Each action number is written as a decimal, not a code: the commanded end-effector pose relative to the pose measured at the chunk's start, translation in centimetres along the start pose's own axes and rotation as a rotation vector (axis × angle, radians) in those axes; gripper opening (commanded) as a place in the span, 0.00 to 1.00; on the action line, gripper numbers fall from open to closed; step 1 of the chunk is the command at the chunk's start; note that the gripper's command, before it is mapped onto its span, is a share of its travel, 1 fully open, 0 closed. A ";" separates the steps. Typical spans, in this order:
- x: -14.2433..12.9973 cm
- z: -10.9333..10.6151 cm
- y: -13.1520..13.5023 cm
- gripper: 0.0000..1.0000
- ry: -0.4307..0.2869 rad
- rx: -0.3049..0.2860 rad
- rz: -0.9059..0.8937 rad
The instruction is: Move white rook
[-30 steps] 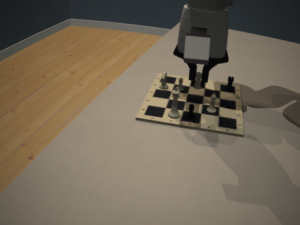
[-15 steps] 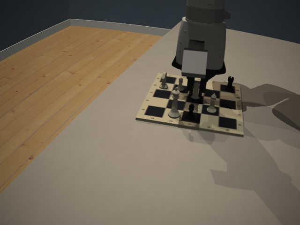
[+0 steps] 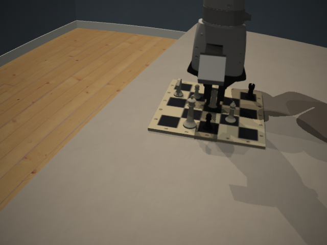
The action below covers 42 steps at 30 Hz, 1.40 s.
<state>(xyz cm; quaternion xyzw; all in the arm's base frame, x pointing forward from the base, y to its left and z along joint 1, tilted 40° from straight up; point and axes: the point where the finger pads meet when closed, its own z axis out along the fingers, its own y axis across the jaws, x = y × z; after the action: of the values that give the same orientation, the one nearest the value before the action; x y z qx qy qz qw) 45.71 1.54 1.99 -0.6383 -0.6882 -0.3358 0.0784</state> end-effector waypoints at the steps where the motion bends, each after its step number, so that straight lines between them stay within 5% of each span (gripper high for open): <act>1: -0.1 -0.1 0.1 0.00 -0.002 -0.002 0.000; 42: -0.1 0.3 0.1 0.00 -0.002 -0.002 0.000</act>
<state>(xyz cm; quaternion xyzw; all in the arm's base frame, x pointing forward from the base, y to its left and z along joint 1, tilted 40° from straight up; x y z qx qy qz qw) 45.84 1.77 1.69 -0.6383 -0.6882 -0.3358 0.0785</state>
